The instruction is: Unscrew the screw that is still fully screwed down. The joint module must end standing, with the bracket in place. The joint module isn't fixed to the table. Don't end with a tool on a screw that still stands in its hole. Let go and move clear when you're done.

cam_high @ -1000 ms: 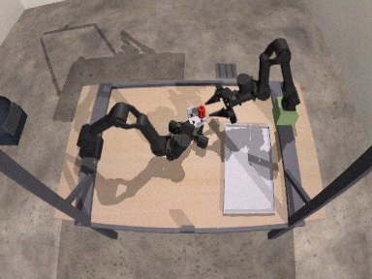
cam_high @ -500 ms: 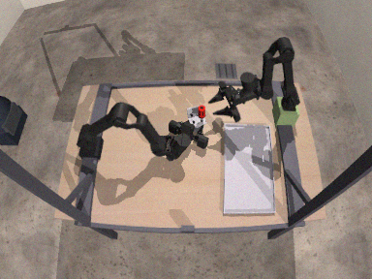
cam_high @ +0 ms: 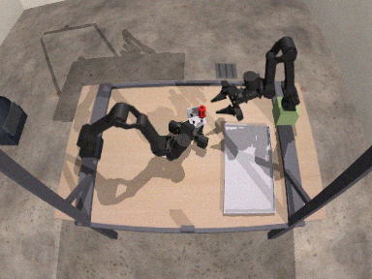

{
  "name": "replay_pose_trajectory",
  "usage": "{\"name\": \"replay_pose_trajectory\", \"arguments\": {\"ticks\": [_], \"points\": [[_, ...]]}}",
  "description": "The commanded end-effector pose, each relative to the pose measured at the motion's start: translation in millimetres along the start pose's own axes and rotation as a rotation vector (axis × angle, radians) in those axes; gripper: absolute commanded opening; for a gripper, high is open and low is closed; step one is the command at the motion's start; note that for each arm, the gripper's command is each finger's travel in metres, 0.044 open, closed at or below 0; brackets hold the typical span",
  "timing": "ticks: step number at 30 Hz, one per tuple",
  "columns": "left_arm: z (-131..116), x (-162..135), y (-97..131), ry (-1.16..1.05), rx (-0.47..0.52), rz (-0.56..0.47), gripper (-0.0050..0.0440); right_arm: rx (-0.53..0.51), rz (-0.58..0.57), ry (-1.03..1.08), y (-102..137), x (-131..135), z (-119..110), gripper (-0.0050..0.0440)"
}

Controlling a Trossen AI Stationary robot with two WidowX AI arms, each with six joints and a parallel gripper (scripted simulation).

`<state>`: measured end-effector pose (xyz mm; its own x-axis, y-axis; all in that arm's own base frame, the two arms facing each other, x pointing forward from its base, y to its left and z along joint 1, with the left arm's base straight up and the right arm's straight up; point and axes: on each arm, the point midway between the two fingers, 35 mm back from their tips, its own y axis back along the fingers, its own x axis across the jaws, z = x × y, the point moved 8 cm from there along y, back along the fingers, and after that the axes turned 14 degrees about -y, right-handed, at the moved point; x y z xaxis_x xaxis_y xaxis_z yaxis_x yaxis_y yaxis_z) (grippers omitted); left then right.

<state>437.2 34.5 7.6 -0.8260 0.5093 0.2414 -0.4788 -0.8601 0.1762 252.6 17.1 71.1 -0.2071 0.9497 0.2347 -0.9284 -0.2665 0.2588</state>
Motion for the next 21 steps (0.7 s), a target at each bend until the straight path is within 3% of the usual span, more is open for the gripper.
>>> {"name": "replay_pose_trajectory", "arguments": {"ticks": [1, 21], "points": [[10.5, -0.3, -1.6, 0.025, -0.013, 0.002, 0.0245, -0.026, 0.003, 0.010, 3.3, -0.2, 6.4, 0.0280], [10.5, -0.3, -1.6, 0.025, -0.013, 0.002, 0.0245, -0.025, 0.002, 0.008, 3.5, -0.3, 6.2, 0.0280]]}}
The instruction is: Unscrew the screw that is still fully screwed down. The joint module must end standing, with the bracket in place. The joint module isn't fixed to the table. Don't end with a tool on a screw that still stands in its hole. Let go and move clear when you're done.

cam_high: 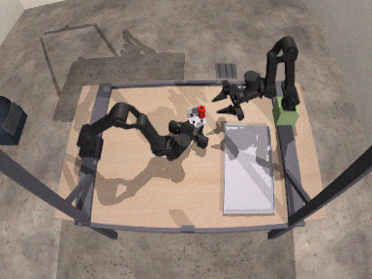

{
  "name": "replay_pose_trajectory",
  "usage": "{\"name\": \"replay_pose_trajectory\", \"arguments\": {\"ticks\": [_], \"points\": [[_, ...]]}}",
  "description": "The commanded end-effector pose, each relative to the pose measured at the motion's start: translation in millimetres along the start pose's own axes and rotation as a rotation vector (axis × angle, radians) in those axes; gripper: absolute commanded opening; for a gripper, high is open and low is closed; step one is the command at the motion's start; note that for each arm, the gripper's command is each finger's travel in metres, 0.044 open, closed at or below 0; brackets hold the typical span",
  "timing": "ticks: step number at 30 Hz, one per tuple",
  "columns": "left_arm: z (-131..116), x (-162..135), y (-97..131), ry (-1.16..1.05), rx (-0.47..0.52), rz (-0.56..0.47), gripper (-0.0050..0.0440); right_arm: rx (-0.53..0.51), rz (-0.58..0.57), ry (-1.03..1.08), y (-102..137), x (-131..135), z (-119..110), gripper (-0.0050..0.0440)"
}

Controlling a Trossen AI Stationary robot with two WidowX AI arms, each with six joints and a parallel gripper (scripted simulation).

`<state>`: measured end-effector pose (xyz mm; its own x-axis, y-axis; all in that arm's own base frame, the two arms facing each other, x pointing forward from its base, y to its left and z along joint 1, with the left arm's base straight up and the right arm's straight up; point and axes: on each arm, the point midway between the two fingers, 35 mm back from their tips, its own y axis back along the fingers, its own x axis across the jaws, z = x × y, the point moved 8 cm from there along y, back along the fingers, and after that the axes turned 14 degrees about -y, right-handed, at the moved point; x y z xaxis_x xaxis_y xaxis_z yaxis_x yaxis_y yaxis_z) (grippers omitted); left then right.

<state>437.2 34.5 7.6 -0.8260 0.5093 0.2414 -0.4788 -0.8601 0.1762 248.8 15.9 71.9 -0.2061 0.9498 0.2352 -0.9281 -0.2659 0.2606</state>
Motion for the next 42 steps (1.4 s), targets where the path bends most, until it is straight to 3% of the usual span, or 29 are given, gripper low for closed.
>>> {"name": "replay_pose_trajectory", "arguments": {"ticks": [1, 22, 33, 39, 42], "points": [[10.5, -0.3, -1.6, 0.025, -0.013, 0.002, 0.0245, -0.027, 0.003, 0.009, -0.5, -0.1, 6.4, 0.0280], [10.5, -0.3, -1.6, 0.025, -0.013, 0.002, 0.0245, -0.027, 0.003, 0.009, -0.5, -0.1, 6.4, 0.0280], [10.5, -0.3, -1.6, 0.025, -0.013, 0.002, 0.0245, -0.127, -0.050, 0.008, -13.2, 1.2, 62.5, 0.0280], [10.5, -0.3, -1.6, 0.025, -0.013, 0.002, 0.0245, -0.132, -0.054, 0.011, -14.0, 1.1, 66.2, 0.0280], [10.5, -0.3, -1.6, 0.025, -0.013, 0.002, 0.0245, -0.156, -0.067, 0.005, -11.5, 3.2, 82.4, 0.0280]]}}
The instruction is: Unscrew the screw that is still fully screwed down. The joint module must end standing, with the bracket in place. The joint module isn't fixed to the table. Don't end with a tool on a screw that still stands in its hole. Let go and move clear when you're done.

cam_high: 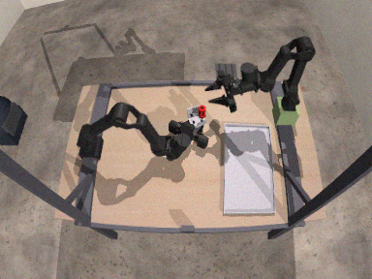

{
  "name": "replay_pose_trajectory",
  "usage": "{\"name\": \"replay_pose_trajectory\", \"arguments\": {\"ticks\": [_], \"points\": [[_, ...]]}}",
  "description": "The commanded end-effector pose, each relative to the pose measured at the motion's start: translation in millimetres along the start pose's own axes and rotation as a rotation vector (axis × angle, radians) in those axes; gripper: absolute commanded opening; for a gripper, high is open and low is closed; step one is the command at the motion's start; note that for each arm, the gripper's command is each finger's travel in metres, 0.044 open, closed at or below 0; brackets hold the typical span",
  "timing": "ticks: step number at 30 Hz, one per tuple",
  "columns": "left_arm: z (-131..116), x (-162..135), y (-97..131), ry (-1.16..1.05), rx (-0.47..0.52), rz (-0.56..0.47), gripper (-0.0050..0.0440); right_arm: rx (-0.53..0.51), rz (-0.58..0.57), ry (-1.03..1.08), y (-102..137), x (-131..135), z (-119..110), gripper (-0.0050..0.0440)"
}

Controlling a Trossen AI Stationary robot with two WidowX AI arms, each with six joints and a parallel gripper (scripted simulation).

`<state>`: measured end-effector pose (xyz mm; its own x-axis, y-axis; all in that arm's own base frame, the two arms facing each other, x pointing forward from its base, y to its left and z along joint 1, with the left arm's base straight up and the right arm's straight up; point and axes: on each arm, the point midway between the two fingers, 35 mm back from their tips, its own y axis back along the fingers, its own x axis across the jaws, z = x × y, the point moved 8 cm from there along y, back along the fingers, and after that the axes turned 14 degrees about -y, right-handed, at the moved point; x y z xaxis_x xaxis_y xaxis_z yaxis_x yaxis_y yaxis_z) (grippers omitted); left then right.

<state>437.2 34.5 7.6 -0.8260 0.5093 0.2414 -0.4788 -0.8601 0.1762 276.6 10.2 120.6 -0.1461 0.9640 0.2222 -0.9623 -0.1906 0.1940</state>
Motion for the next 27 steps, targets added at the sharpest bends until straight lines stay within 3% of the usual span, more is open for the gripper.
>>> {"name": "replay_pose_trajectory", "arguments": {"ticks": [1, 9, 14, 27], "points": [[10.5, -0.3, -1.6, 0.025, -0.013, 0.002, 0.0245, -0.078, -0.008, 0.004, -1.6, 3.6, 32.7, 0.0280], [10.5, -0.3, -1.6, 0.025, -0.013, 0.002, 0.0245, -0.141, -0.044, 0.000, 1.9, 9.2, 76.1, 0.0280], [10.5, -0.3, -1.6, 0.025, -0.013, 0.002, 0.0245, -0.141, -0.044, 0.004, 1.9, 9.2, 76.1, 0.0280], [10.5, -0.3, -1.6, 0.025, -0.013, 0.002, 0.0245, -0.234, -0.095, -0.011, 31.9, 22.7, 140.6, 0.0280]]}}
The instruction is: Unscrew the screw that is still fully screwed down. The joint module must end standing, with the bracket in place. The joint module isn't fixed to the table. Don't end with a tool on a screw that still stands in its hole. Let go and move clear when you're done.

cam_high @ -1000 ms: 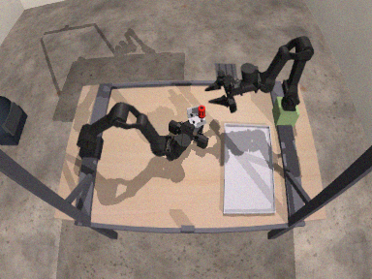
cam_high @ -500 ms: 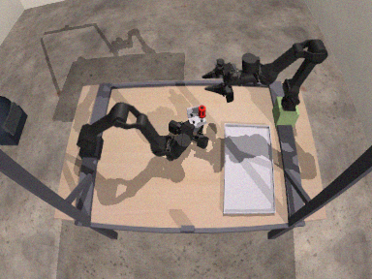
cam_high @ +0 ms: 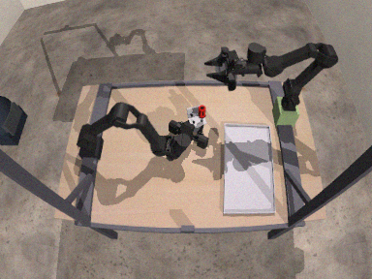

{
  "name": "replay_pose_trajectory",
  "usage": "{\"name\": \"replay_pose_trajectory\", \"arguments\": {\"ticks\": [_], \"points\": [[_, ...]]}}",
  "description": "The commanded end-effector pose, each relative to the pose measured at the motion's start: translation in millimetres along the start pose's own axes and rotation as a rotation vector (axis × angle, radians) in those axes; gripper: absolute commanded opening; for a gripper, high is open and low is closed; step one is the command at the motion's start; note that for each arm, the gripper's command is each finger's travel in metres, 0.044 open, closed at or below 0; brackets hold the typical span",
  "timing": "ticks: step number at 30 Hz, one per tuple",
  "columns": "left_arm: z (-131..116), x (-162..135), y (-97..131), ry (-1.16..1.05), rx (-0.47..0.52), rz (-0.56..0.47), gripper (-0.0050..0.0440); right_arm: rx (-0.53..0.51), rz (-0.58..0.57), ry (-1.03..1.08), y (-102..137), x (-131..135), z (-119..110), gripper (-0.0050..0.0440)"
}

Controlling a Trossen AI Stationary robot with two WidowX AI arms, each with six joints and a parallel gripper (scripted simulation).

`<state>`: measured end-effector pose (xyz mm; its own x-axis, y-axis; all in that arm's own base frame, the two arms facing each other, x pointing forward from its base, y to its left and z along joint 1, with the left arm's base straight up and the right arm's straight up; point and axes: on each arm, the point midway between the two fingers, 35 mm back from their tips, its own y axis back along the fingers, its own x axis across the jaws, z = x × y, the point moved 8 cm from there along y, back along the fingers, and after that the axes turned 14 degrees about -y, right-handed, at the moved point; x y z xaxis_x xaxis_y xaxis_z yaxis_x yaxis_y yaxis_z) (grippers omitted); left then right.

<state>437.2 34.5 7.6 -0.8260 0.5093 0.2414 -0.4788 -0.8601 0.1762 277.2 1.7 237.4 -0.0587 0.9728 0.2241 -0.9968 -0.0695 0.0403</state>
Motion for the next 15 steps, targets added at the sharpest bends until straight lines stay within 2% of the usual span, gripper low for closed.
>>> {"name": "replay_pose_trajectory", "arguments": {"ticks": [1, 4, 15], "points": [[10.5, -0.3, -1.6, 0.025, -0.013, 0.002, 0.0245, -0.055, -0.008, 0.001, 3.7, 4.8, 28.2, 0.0280], [10.5, -0.3, -1.6, 0.025, -0.013, 0.002, 0.0245, -0.055, -0.008, 0.001, 3.7, 4.8, 28.2, 0.0280], [10.5, -0.3, -1.6, 0.025, -0.013, 0.002, 0.0245, -0.138, -0.055, -0.019, 45.0, 16.7, 85.4, 0.0280]]}}
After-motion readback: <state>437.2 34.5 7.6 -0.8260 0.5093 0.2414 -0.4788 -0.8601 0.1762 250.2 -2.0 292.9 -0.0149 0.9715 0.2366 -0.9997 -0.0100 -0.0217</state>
